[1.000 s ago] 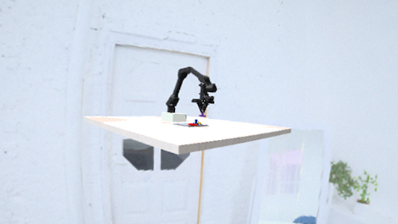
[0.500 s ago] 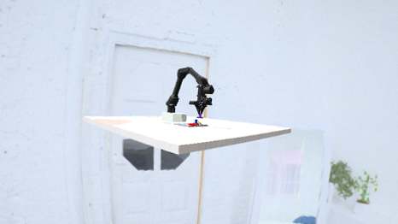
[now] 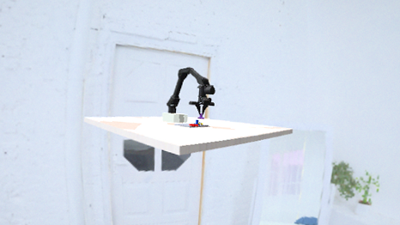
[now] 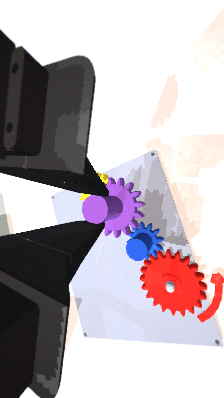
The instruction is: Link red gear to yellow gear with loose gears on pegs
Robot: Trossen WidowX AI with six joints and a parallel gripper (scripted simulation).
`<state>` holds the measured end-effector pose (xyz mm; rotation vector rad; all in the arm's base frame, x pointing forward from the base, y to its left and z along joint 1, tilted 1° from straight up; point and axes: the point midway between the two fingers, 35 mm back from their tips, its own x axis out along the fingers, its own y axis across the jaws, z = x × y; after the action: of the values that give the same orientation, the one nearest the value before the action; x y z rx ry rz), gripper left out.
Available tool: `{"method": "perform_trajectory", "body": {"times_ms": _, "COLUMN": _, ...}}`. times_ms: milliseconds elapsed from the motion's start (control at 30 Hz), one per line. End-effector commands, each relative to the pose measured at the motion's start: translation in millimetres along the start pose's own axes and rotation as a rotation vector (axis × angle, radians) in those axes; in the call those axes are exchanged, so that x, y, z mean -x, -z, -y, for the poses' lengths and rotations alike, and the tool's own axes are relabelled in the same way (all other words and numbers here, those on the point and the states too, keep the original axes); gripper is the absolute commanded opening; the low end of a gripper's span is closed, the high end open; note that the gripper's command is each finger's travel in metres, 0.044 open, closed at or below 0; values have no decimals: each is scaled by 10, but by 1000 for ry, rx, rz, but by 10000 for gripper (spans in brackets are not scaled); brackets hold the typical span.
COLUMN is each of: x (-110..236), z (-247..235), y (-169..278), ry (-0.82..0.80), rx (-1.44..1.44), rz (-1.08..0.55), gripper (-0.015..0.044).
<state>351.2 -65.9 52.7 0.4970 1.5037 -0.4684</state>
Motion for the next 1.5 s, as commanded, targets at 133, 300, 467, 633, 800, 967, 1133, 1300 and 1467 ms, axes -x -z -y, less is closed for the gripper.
{"method": "perform_trajectory", "body": {"times_ms": 133, "x": 15, "z": -2, "y": -7, "ry": -3, "rx": -239, "rz": 6, "gripper": 0}}
{"method": "perform_trajectory", "body": {"times_ms": 300, "x": 15, "z": -2, "y": -7, "ry": -4, "rx": -386, "rz": 5, "gripper": 0}}
{"method": "perform_trajectory", "body": {"times_ms": 467, "x": 15, "z": -2, "y": -7, "ry": -4, "rx": -532, "rz": 5, "gripper": 0}}
{"method": "perform_trajectory", "body": {"times_ms": 633, "x": 15, "z": -2, "y": -7, "ry": -4, "rx": -604, "rz": 5, "gripper": 0}}
{"method": "perform_trajectory", "body": {"times_ms": 800, "x": 14, "z": -2, "y": -8, "ry": -4, "rx": -609, "rz": 5, "gripper": 0}}
{"method": "perform_trajectory", "body": {"times_ms": 967, "x": -28, "z": -7, "y": -8, "ry": -4, "rx": -621, "rz": 5, "gripper": 0}}
{"method": "perform_trajectory", "body": {"times_ms": 1133, "x": -85, "z": -6, "y": -5, "ry": -4, "rx": -575, "rz": 5, "gripper": 0}}
{"method": "perform_trajectory", "body": {"times_ms": 1300, "x": -160, "z": -1, "y": -5, "ry": -4, "rx": -538, "rz": 5, "gripper": 0}}
{"method": "perform_trajectory", "body": {"times_ms": 1467, "x": -229, "z": 1, "y": -10, "ry": -4, "rx": -554, "rz": 5, "gripper": 0}}
